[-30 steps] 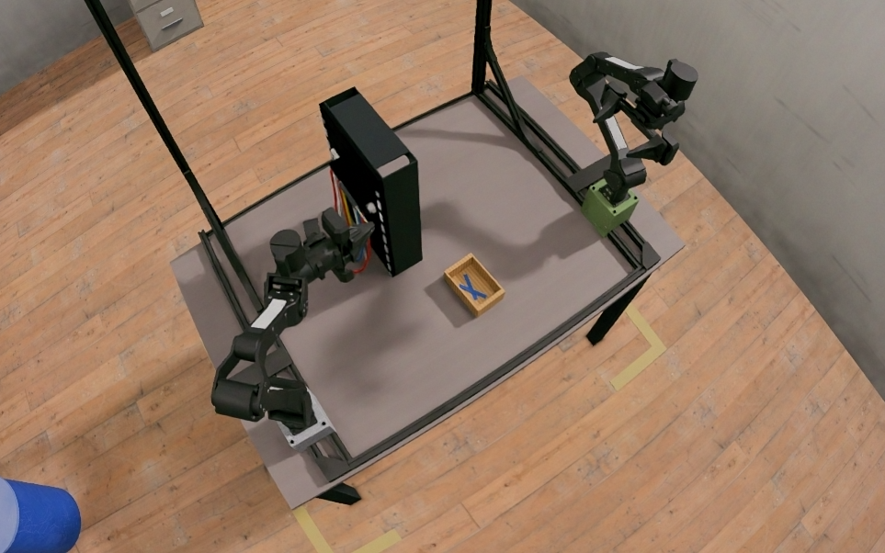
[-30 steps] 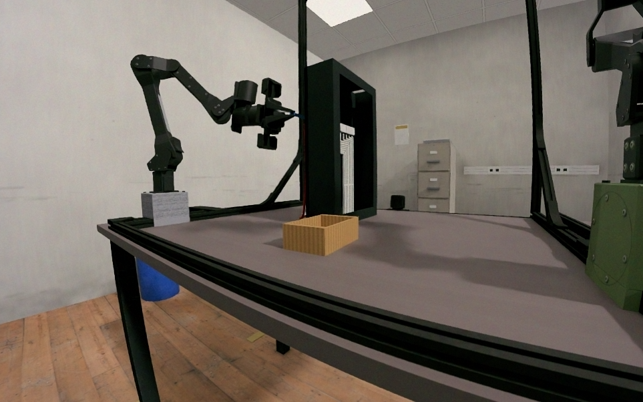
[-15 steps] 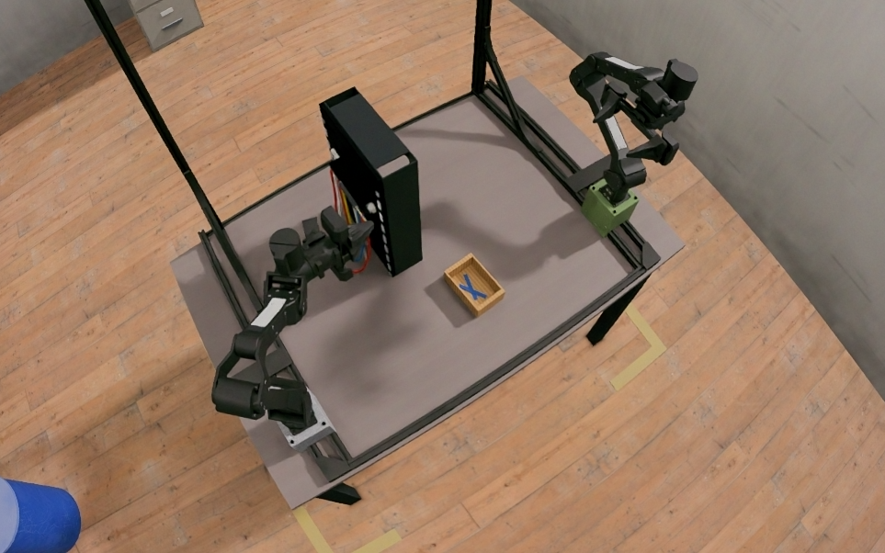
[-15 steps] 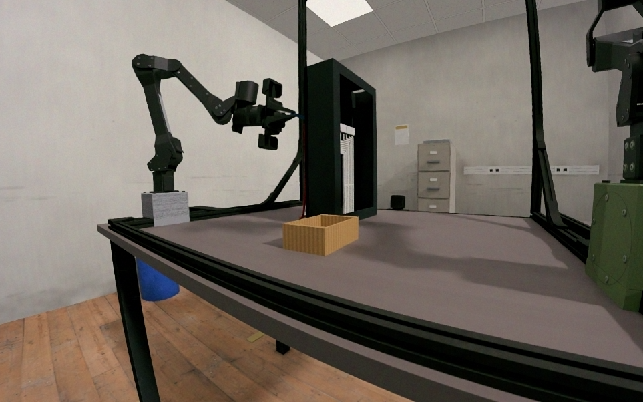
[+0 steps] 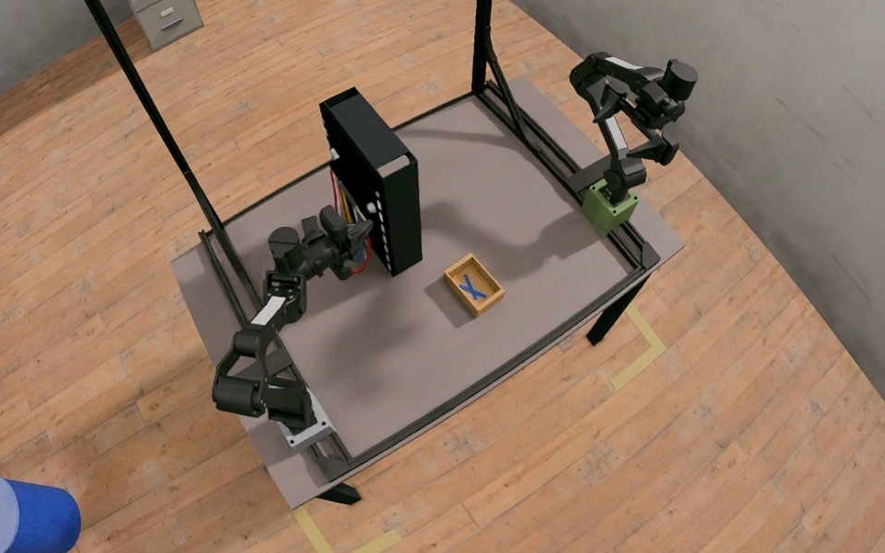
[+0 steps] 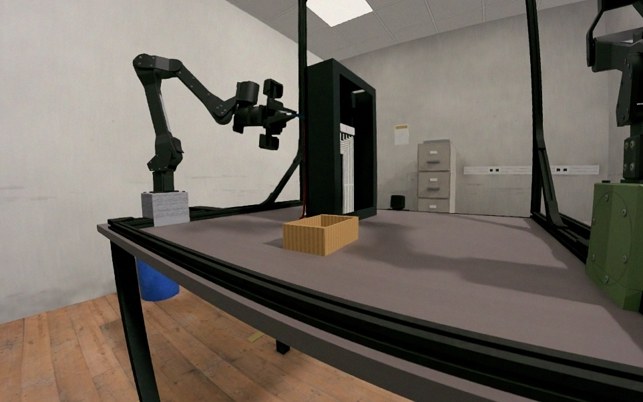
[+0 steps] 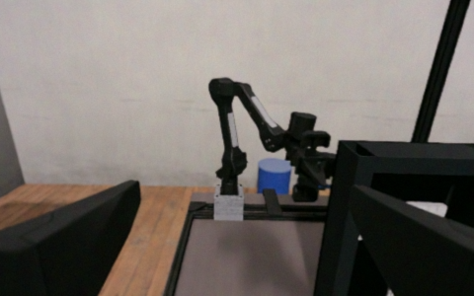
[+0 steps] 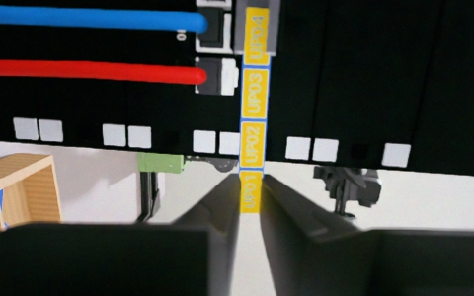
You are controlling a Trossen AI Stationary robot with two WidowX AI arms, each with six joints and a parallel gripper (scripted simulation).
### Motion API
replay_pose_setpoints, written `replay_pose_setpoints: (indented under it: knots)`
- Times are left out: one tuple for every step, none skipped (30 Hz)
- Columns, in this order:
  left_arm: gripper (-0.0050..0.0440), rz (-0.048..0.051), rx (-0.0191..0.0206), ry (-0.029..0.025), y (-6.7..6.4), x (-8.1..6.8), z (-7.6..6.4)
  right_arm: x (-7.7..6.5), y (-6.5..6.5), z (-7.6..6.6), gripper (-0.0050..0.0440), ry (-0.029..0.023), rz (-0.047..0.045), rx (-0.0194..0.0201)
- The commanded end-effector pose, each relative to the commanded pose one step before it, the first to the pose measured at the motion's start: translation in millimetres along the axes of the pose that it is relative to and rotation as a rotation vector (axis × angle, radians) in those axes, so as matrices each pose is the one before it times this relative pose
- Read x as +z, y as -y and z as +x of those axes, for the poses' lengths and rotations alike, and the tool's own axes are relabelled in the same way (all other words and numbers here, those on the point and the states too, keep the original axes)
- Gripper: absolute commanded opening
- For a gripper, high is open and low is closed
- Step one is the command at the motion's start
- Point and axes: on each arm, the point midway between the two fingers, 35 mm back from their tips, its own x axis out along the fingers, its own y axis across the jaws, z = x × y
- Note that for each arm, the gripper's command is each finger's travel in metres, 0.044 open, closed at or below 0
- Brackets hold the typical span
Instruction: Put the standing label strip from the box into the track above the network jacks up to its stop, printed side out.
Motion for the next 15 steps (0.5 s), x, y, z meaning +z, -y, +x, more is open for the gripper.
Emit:
replay_pose_setpoints:
  knots:
    - [0.0440,0.00612,0.00000,0.00111,0.53,2.80,-0.09,4.32,14.16,0.81,-0.0050,0.00482,0.03007,-0.02826]
    - [0.0440,0.00000,0.00000,0.00000,0.00,0.00,0.00,0.26,-0.02,0.02,-0.0050,0.00000,0.00002,0.00000]
    - [0.0440,0.00000,0.00000,0.00000,0.00,0.00,0.00,0.26,-0.02,0.02,-0.0050,0.00000,0.00002,0.00000]
    - [0.0440,0.00000,0.00000,0.00000,0.00,0.00,0.00,0.26,-0.02,0.02,-0.0050,0.00000,0.00002,0.00000]
    - [0.0440,0.00000,0.00000,0.00000,0.00,0.00,0.00,0.25,-0.02,0.02,-0.0050,0.00000,0.00002,0.00000]
    - [0.0440,0.00000,0.00000,0.00000,0.00,0.00,0.00,0.25,-0.02,0.02,-0.0050,0.00000,0.00002,0.00000]
    - [0.0440,0.00000,0.00000,0.00000,0.00,0.00,0.00,0.25,-0.02,0.02,-0.0050,0.00000,0.00002,0.00000]
    - [0.0440,0.00000,0.00000,0.00000,0.00,0.00,0.00,0.24,-0.02,0.02,-0.0050,0.00000,0.00002,0.00000]
    - [0.0440,0.00000,0.00000,0.00000,0.00,0.00,0.00,0.24,-0.02,0.02,-0.0050,0.00000,0.00002,0.00000]
    - [0.0440,0.00000,0.00000,0.00000,0.00,0.00,0.00,0.24,-0.02,0.02,-0.0050,0.00000,0.00002,0.00000]
    - [0.0440,0.00000,0.00000,0.00000,0.00,0.00,0.00,0.24,-0.02,0.02,-0.0050,0.00000,0.00002,0.00000]
    - [0.0440,0.00000,0.00000,0.00000,0.00,0.00,0.00,0.24,-0.02,0.02,-0.0050,0.00000,0.00002,0.00000]
    - [0.0440,0.00000,0.00000,0.00000,0.00,0.00,0.00,0.24,-0.02,0.02,-0.0050,0.00000,0.00002,0.00000]
    - [0.0440,0.00000,0.00000,0.00000,0.00,0.00,0.00,0.24,-0.02,0.02,-0.0050,0.00000,0.00002,0.00000]
    - [0.0440,0.00000,0.00000,0.00000,0.00,0.00,0.00,0.24,-0.02,0.02,-0.0050,0.00000,0.00002,0.00000]
